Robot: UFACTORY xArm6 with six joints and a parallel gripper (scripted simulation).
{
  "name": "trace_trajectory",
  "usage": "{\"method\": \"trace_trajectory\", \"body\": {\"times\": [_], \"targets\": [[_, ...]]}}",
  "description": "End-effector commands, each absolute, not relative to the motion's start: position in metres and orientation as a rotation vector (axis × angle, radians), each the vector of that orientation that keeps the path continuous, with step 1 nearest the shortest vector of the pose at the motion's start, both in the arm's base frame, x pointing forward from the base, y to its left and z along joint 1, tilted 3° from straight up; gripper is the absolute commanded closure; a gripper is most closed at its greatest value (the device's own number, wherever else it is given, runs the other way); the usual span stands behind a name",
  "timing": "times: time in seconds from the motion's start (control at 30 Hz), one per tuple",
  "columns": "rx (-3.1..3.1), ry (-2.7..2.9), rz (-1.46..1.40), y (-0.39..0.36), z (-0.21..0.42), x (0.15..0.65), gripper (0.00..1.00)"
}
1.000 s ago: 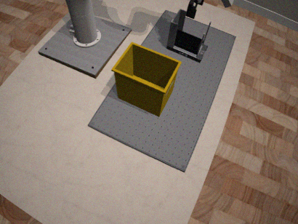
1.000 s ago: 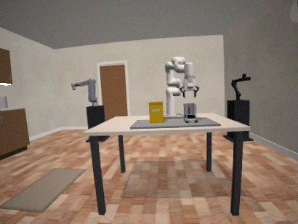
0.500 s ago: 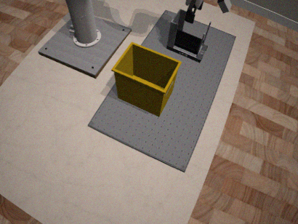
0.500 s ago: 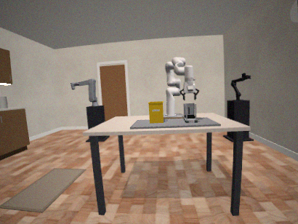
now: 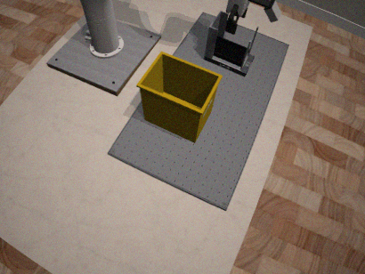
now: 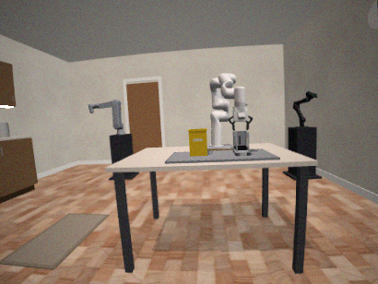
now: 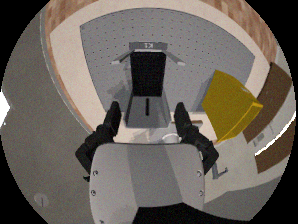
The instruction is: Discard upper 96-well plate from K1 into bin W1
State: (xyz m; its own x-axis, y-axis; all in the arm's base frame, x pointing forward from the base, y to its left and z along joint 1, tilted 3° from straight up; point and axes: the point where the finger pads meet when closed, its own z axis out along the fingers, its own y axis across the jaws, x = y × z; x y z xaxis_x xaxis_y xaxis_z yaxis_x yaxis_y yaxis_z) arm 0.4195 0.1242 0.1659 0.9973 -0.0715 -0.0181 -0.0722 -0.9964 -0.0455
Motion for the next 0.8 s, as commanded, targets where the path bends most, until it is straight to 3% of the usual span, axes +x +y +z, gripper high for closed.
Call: {"method": "trace_trajectory", "body": {"times": [0.0, 0.77], "targets": [[-3.092, 0.111, 0.018, 0.125, 0.162, 0.421, 0.00], [-3.092, 0.111, 0.018, 0.127, 0.127, 0.420, 0.00]]}}
